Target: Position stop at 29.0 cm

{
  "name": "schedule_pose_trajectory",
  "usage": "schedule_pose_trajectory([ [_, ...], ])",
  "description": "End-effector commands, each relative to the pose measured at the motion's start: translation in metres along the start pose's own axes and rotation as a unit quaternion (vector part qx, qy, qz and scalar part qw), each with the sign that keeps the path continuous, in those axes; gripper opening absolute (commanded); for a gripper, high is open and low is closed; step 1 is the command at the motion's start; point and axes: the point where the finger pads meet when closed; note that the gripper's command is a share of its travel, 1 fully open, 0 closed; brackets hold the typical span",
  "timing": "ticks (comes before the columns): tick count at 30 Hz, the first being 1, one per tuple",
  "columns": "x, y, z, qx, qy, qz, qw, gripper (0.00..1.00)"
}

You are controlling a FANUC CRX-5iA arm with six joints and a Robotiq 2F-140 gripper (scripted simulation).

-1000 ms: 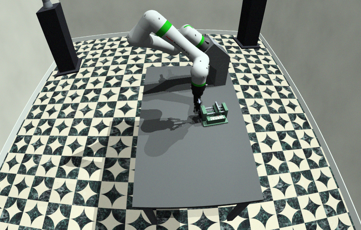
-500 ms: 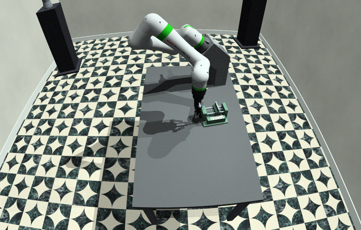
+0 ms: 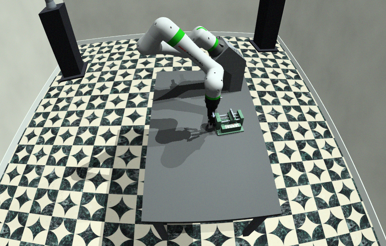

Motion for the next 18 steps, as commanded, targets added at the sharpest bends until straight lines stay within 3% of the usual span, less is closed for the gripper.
schedule_pose_trajectory([
  [1, 0.000, -0.005, 0.002, 0.000, 0.000, 0.000, 1.000, 0.04],
  [18, -0.001, -0.017, 0.011, 0.000, 0.000, 0.000, 1.000, 0.04],
])
Point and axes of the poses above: the point where the finger pads meet when closed, its own y axis back along the fingers, its own z axis across the jaws, x = y × z, and after that the axes turned 4 degrees about y, right-handed
